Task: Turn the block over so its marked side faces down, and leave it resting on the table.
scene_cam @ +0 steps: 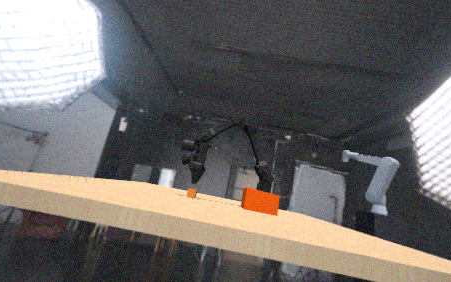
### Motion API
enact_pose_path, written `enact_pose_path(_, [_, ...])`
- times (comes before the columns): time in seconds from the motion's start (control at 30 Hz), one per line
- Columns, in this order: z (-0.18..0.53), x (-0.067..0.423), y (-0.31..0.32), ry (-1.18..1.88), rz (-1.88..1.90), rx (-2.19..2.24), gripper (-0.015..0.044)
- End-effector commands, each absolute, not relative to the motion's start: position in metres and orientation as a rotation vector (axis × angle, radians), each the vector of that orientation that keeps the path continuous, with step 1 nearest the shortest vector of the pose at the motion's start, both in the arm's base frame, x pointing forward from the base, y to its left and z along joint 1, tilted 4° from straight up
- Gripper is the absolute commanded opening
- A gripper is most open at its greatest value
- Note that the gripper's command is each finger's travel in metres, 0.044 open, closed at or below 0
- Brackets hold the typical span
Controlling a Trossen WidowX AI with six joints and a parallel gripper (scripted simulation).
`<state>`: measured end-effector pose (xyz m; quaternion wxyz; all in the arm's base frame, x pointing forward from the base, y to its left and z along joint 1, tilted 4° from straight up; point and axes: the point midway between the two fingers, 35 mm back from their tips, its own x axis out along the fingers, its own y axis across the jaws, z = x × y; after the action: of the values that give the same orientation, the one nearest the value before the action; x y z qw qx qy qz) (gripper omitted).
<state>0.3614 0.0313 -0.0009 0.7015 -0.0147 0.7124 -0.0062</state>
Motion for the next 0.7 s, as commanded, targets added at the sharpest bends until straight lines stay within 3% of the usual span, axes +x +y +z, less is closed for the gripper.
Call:
enact_pose_path(0.0, [-0.012, 0.359, 0.032, 1.600, -0.007, -0.033, 0.0440])
enact_pose_path(0.67, [-0.039, 0.358, 0.031, 1.600, -0.007, -0.033, 0.0440])
